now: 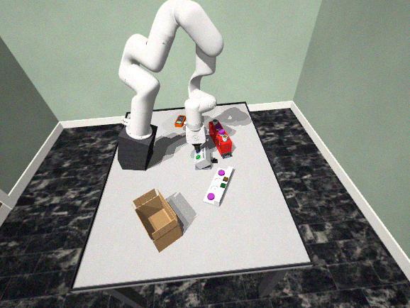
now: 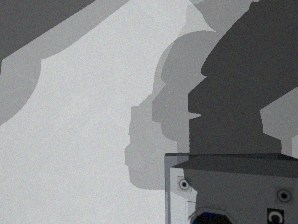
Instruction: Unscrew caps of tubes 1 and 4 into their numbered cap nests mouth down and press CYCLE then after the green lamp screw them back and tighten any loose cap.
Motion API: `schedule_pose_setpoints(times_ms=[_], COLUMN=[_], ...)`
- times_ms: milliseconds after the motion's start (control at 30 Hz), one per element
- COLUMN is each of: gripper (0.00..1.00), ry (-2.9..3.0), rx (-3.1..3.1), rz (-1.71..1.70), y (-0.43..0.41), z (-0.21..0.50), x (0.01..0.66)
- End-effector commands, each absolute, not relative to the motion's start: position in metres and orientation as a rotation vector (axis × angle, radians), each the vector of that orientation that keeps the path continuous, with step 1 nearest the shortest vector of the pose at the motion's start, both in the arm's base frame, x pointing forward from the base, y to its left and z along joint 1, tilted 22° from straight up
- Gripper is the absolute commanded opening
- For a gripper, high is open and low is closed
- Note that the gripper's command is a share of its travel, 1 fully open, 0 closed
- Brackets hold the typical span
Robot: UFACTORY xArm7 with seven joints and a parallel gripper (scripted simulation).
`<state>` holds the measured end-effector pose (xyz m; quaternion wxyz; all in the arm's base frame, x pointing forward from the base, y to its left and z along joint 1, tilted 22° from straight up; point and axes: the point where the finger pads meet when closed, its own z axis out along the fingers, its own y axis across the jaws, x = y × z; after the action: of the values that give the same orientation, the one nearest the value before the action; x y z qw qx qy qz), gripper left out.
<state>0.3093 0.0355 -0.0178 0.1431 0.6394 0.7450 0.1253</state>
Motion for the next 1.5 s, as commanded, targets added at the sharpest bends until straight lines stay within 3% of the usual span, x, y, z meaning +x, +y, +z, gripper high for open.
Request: schedule_pose_setpoints(times_ms=[0, 1467], gripper=[0.00, 0.00], ry=[2.148, 2.149], rx=[1.844, 1.844], rz=[0.362, 0.362], y=[0.036, 0.036], z=[-0.019, 0.006], x=[0.310, 0.300])
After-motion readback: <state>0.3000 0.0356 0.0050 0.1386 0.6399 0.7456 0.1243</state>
